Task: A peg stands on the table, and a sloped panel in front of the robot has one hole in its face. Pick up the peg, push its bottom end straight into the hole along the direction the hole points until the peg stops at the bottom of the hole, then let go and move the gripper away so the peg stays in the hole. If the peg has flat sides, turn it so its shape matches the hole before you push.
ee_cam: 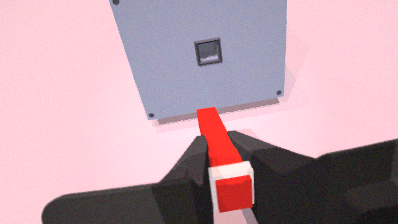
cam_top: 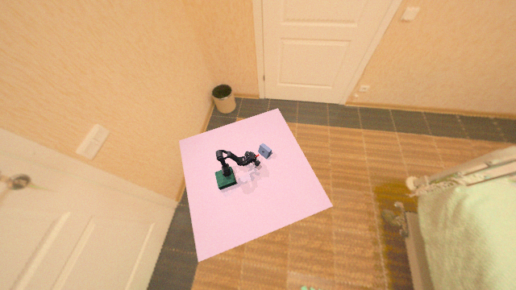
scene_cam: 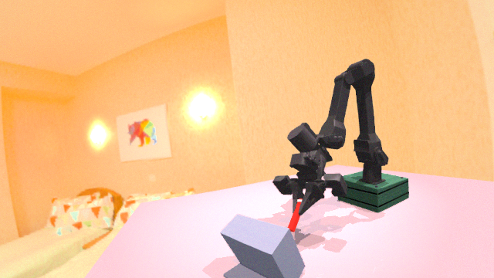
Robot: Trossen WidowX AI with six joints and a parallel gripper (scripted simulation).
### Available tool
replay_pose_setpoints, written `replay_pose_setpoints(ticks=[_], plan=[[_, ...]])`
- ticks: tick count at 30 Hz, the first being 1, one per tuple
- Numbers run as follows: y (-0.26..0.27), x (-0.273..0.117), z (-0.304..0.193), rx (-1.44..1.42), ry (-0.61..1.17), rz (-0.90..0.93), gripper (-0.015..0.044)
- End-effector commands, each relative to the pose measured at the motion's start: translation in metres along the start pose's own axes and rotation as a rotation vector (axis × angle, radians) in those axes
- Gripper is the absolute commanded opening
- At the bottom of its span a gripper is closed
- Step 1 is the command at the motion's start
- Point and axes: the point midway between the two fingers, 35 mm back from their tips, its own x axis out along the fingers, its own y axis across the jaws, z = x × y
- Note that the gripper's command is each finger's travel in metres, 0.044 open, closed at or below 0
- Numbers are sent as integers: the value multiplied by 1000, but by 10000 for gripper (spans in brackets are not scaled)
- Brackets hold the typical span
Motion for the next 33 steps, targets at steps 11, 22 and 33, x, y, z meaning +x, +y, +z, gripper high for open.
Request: replay_pose_setpoints(ticks=[11,22,33], plan=[[-3,-10,-3,-5,-71,-7,0],[-5,-19,-4,-18,-129,-18,0],[-6,-19,-2,-26,-157,-24,0]])
